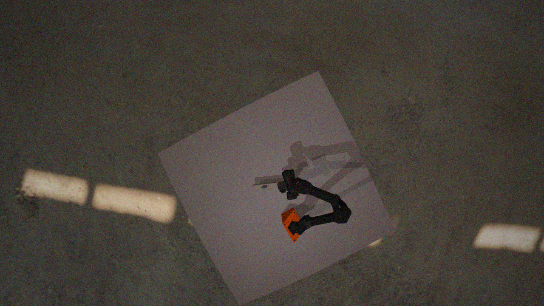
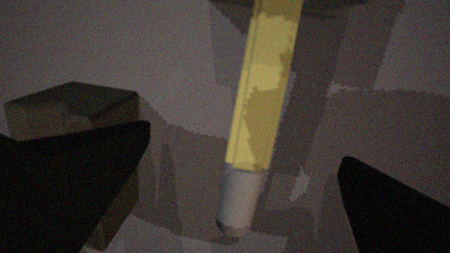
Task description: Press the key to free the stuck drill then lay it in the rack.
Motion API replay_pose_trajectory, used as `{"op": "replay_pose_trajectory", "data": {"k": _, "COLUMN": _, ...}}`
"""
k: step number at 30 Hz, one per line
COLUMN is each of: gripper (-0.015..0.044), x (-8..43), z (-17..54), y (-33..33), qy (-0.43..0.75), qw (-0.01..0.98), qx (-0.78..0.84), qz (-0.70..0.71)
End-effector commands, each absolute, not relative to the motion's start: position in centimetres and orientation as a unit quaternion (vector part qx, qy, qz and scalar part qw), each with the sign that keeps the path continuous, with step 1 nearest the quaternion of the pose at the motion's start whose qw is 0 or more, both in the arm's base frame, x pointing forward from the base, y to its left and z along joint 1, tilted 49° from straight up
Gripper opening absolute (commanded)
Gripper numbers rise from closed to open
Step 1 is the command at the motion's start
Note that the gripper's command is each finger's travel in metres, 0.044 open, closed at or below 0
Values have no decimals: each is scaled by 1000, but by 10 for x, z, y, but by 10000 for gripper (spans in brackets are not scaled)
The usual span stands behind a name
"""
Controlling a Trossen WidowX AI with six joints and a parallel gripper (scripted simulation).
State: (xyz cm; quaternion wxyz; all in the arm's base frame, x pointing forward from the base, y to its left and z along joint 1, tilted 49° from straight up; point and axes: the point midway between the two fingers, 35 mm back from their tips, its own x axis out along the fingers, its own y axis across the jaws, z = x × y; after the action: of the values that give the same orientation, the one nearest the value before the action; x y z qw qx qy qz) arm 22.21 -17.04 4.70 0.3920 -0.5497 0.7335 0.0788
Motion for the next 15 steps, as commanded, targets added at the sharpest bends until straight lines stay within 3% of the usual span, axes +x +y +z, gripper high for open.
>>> {"op": "replay_pose_trajectory", "data": {"k": 1, "gripper": 440, "x": 223, "z": 44, "y": -170, "qy": 735, "qw": 391, "qx": -549, "qz": 77}}
{"op": "replay_pose_trajectory", "data": {"k": 14, "gripper": 440, "x": 225, "z": 38, "y": -169, "qy": 735, "qw": 391, "qx": -549, "qz": 77}}
{"op": "replay_pose_trajectory", "data": {"k": 15, "gripper": 414, "x": 225, "z": 41, "y": -169, "qy": 733, "qw": 393, "qx": -550, "qz": 79}}
